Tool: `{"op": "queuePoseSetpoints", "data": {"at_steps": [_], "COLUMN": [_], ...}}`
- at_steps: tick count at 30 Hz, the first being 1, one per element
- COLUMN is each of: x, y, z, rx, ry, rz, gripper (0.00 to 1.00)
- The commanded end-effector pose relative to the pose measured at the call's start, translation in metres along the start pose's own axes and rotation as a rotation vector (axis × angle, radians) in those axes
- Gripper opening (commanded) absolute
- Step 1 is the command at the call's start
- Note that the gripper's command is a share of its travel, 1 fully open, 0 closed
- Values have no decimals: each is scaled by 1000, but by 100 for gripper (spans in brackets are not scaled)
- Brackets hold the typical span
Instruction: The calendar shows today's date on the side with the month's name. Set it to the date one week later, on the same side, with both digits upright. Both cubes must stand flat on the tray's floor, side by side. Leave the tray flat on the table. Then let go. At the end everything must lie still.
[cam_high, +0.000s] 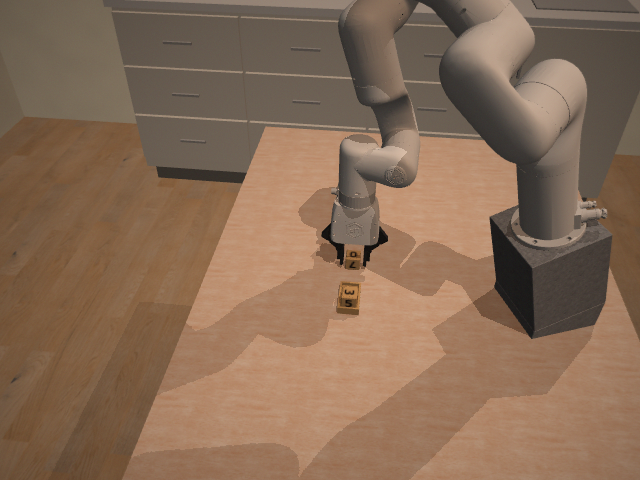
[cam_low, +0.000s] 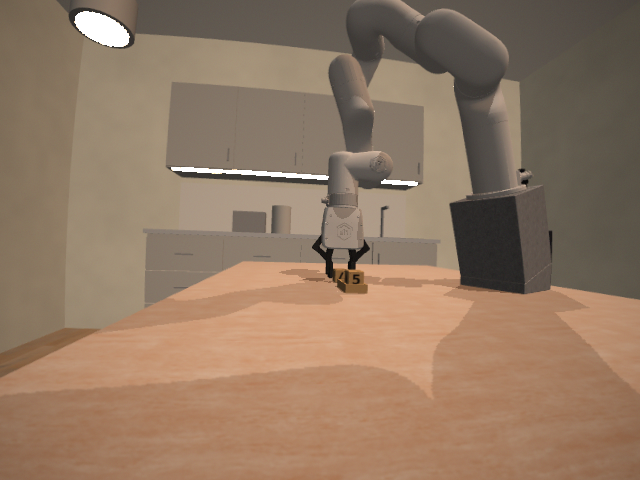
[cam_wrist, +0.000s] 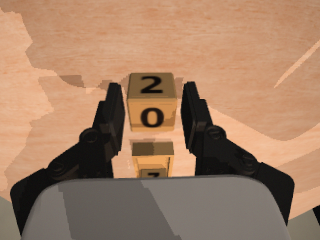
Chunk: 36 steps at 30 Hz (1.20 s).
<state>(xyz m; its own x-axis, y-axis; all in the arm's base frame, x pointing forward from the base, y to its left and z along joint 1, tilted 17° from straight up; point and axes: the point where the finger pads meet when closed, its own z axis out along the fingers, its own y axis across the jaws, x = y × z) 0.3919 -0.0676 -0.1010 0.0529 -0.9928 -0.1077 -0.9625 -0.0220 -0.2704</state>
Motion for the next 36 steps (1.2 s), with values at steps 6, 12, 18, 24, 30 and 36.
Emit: {"op": "queuePoseSetpoints", "data": {"at_steps": [6,12,18,24,30,36], "x": [1,1,1,1,1,1], "y": [-1,-1,-1,-1,-1,-1], "z": [-1,-1,-1,-1,-1,-1], "rx": [2,2,2,2,2,2], "ry": [1,1,1,1,1,1], "rz": [0,0,0,0,0,0], "gripper": [29,29,29,29,29,29]}}
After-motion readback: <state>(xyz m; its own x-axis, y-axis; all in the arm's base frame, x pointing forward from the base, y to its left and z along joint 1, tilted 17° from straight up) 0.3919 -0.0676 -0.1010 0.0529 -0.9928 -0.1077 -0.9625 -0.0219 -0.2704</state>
